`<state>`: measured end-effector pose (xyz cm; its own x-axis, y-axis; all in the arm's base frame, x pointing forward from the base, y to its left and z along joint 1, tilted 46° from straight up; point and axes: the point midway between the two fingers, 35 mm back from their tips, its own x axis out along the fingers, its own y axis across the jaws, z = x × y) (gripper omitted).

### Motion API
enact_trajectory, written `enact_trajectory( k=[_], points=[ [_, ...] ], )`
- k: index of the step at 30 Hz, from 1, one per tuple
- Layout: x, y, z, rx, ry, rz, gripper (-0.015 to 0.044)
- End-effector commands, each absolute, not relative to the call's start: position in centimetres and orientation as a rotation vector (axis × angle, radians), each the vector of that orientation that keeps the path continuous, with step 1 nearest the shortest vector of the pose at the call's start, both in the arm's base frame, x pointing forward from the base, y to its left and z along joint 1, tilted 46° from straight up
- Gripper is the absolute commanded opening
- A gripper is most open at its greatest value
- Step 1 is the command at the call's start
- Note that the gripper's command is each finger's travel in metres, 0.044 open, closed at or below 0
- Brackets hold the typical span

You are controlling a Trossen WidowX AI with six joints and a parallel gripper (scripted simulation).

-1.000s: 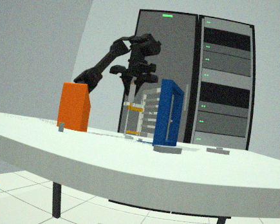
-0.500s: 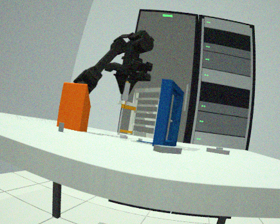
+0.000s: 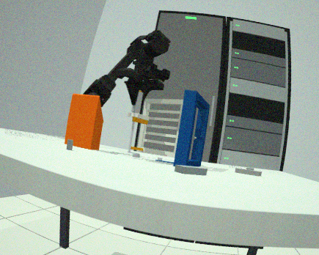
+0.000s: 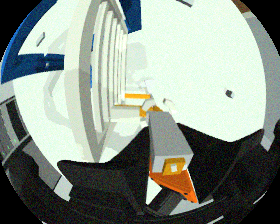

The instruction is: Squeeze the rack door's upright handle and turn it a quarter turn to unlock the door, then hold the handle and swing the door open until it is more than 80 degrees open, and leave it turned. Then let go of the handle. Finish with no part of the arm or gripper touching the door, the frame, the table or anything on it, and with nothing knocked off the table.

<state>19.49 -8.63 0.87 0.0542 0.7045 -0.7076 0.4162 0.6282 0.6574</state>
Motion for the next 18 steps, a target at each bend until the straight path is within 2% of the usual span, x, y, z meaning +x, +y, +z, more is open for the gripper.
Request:
enact_trajectory(
  k=[1,18],
  points=[
    [19.4,-9.2,0.2,0.903,1.551,0.336,0.0014],
    [19.1,-12.2,-2.7,0.688,1.464,0.531,0.0014]
  ],
)
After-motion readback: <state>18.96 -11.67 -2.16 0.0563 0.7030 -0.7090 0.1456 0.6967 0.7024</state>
